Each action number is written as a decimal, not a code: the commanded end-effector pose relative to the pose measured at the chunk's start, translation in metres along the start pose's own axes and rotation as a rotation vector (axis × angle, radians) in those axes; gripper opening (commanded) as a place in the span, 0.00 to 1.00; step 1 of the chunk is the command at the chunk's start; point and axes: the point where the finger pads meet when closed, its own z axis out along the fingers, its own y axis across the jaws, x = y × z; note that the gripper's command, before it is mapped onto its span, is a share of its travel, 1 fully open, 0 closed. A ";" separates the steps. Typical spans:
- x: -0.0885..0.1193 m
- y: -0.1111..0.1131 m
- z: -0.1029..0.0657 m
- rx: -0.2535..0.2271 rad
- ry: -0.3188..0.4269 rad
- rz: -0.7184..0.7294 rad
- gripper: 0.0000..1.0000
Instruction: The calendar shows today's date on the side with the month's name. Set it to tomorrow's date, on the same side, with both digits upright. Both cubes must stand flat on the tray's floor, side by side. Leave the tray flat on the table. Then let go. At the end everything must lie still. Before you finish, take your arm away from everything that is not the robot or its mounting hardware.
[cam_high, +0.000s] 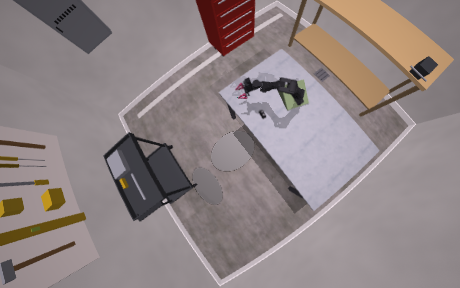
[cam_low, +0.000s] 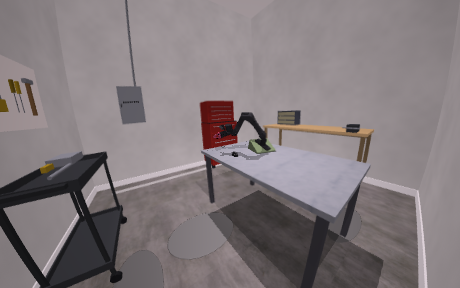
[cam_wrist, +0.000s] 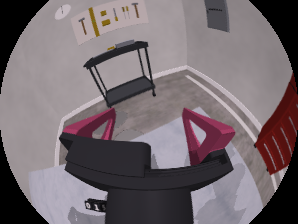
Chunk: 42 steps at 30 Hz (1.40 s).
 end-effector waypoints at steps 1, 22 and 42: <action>0.018 -0.009 0.003 0.066 0.120 -0.010 1.00; 0.069 0.041 -0.020 0.137 0.671 -0.161 1.00; 0.087 0.133 -0.133 0.036 1.217 -0.288 1.00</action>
